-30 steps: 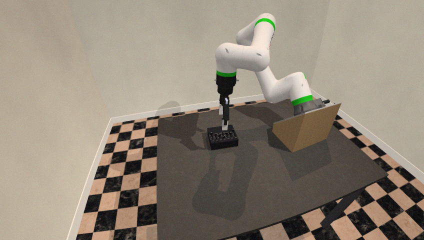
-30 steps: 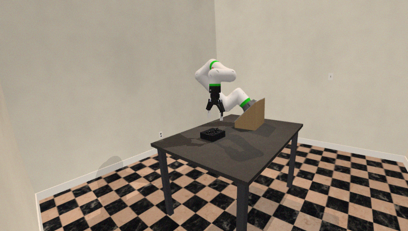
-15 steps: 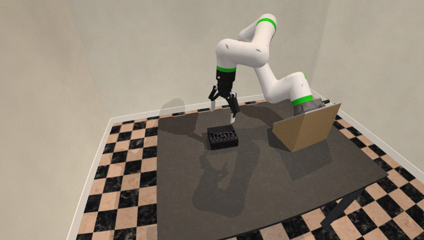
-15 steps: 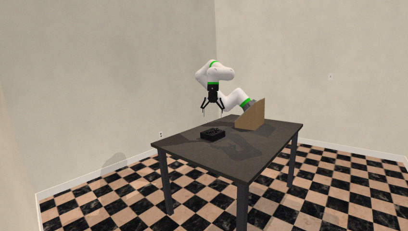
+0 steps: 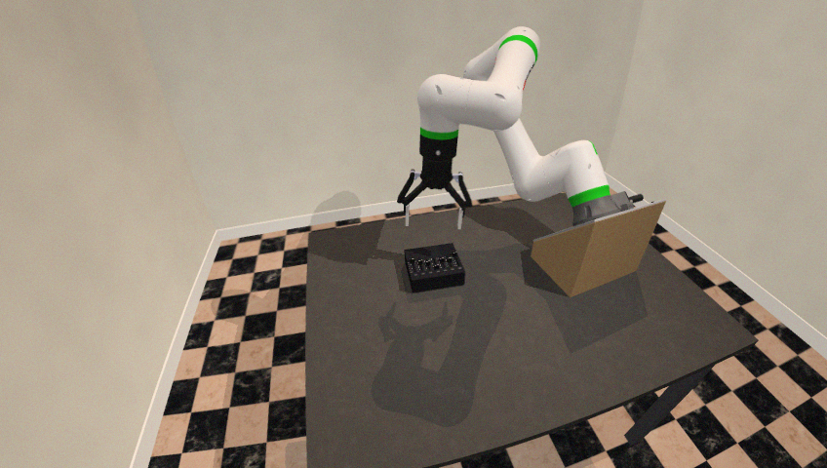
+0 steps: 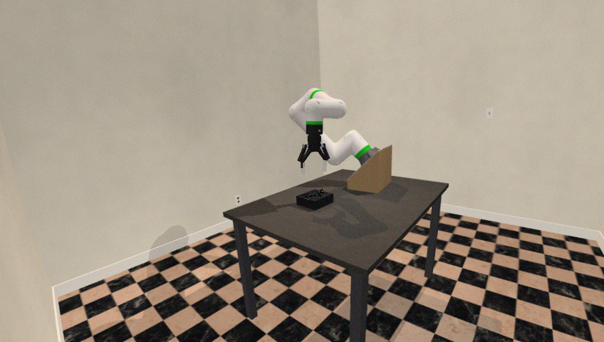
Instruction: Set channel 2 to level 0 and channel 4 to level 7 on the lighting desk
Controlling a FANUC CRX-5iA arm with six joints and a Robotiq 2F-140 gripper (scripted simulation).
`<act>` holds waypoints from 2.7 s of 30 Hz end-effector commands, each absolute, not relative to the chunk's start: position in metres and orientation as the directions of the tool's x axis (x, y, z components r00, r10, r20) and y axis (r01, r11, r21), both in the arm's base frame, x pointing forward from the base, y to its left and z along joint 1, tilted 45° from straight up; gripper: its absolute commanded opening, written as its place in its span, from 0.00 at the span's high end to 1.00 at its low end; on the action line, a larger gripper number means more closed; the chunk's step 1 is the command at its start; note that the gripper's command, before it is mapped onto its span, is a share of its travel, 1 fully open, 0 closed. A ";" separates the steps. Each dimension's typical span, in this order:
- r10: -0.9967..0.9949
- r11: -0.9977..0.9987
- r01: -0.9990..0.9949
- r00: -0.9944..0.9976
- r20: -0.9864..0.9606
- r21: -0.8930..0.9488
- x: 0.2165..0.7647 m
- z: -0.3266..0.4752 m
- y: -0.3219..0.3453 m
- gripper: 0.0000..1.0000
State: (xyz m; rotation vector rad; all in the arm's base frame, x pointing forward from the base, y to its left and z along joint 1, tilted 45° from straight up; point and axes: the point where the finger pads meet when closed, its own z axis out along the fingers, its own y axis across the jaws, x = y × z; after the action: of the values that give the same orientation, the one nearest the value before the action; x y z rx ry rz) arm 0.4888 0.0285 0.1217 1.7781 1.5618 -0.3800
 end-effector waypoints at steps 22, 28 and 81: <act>0.719 0.135 0.984 -0.017 -0.695 0.116 0.542 0.093 -0.024 1.00; 0.719 0.135 0.984 -0.017 -0.695 0.116 0.542 0.093 -0.024 1.00; 0.719 0.135 0.984 -0.017 -0.695 0.116 0.545 0.085 -0.032 1.00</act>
State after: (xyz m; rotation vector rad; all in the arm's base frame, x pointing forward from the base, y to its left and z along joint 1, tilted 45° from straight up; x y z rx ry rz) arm 0.5443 -0.0313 0.0851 1.6409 1.7930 -0.5465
